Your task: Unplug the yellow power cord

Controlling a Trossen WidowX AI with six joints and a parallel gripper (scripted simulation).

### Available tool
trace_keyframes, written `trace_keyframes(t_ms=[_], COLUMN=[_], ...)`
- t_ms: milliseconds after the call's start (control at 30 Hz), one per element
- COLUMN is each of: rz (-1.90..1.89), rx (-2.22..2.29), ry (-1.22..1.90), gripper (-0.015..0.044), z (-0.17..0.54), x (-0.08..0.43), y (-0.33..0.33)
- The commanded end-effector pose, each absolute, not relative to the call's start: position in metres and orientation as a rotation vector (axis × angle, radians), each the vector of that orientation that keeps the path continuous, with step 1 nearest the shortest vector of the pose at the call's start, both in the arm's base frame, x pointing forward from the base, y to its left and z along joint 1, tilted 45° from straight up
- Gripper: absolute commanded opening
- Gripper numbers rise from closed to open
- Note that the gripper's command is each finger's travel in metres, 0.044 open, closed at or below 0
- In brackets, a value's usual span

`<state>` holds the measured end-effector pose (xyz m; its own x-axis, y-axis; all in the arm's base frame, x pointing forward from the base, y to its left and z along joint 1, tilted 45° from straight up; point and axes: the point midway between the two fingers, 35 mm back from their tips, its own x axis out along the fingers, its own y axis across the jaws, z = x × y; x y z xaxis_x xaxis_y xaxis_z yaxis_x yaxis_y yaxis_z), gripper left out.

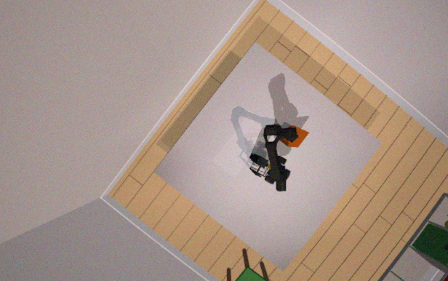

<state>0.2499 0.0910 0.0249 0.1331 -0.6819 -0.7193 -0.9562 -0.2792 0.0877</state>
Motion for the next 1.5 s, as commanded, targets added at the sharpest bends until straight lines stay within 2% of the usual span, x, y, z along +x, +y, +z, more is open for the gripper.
trace_keyframes(t_ms=[0, 100, 200, 500, 533, 1367, 1467], rz=[0.94, 0.94, 0.942, 0.942, 0.943, 0.946, 0.942], rx=[-2.027, -2.027, -2.022, -2.022, -2.022, -2.022, -2.025], ry=[1.573, 1.573, 1.578, 1.578, 1.578, 1.571, 1.572], gripper=[0.016, 0.016, 0.0081, 0.0021, 0.0, 0.0, 0.0079], z=[0.023, 0.021, 0.022, 0.022, 0.022, -0.003, 0.002], x=[0.251, 0.251, 0.251, 0.251, 0.25, 0.242, 0.245], y=[0.087, 0.085, 0.087, 0.087, 0.087, 0.115, 0.108])
